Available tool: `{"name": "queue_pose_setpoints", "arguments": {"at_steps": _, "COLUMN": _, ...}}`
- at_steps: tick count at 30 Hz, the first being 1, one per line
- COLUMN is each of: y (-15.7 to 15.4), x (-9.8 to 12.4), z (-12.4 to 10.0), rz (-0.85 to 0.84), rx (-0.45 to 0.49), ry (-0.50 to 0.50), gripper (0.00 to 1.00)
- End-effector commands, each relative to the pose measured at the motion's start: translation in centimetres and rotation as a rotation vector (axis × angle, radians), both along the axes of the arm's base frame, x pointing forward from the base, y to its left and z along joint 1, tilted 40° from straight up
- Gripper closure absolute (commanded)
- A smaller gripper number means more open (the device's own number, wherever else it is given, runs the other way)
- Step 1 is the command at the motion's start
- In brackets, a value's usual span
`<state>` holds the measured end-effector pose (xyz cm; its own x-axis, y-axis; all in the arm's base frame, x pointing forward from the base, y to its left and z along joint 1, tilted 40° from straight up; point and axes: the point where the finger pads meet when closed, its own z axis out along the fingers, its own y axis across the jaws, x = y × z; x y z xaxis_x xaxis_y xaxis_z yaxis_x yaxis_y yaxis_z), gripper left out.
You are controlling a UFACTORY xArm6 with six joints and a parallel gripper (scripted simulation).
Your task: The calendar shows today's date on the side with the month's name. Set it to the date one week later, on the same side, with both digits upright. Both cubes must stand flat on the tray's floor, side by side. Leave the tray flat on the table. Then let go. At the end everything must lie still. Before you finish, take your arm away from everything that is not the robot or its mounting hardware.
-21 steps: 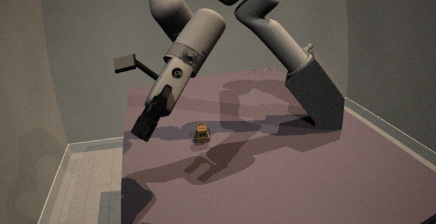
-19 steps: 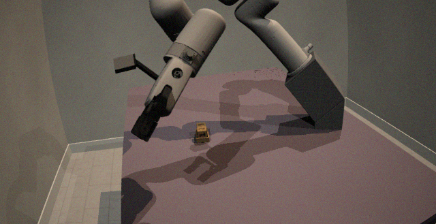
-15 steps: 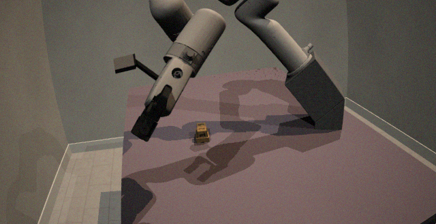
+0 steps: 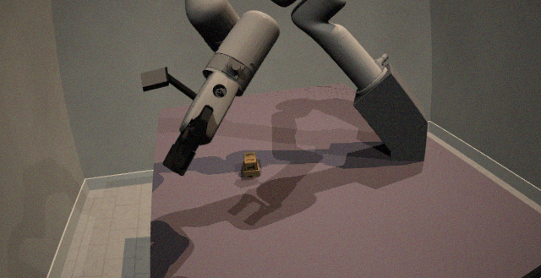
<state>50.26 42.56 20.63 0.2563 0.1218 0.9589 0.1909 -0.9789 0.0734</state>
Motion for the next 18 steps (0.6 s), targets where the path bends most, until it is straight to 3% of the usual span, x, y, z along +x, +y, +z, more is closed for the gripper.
{"name": "queue_pose_setpoints", "arguments": {"at_steps": 1, "y": -3.8, "x": 0.6, "z": 0.6, "rz": -0.087, "rx": 0.057, "ry": 0.045, "gripper": 0.0}}
{"name": "queue_pose_setpoints", "arguments": {"at_steps": 2, "y": -6.2, "x": 0.8, "z": 0.8, "rz": -0.14, "rx": 0.091, "ry": 0.072, "gripper": 0.0}}
{"name": "queue_pose_setpoints", "arguments": {"at_steps": 4, "y": -6.3, "x": 0.8, "z": 0.8, "rz": -0.143, "rx": 0.093, "ry": 0.073, "gripper": 0.0}}
{"name": "queue_pose_setpoints", "arguments": {"at_steps": 5, "y": -8.6, "x": 0.9, "z": 0.9, "rz": -0.195, "rx": 0.128, "ry": 0.099, "gripper": 0.0}}
{"name": "queue_pose_setpoints", "arguments": {"at_steps": 7, "y": -9.3, "x": 0.9, "z": 0.9, "rz": -0.213, "rx": 0.139, "ry": 0.107, "gripper": 0.0}}
{"name": "queue_pose_setpoints", "arguments": {"at_steps": 9, "y": -12.4, "x": 0.8, "z": 1.1, "rz": -0.287, "rx": 0.191, "ry": 0.14, "gripper": 0.0}}
{"name": "queue_pose_setpoints", "arguments": {"at_steps": 13, "y": -12.8, "x": 0.8, "z": 1.1, "rz": -0.295, "rx": 0.197, "ry": 0.144, "gripper": 0.0}}
{"name": "queue_pose_setpoints", "arguments": {"at_steps": 14, "y": -16.6, "x": 0.3, "z": 1.1, "rz": -0.388, "rx": 0.266, "ry": 0.182, "gripper": 0.0}}
{"name": "queue_pose_setpoints", "arguments": {"at_steps": 16, "y": -16.6, "x": 0.3, "z": 1.1, "rz": -0.388, "rx": 0.266, "ry": 0.182, "gripper": 0.0}}
{"name": "queue_pose_setpoints", "arguments": {"at_steps": 18, "y": -19.4, "x": -0.2, "z": 1.1, "rz": -0.46, "rx": 0.322, "ry": 0.208, "gripper": 0.0}}
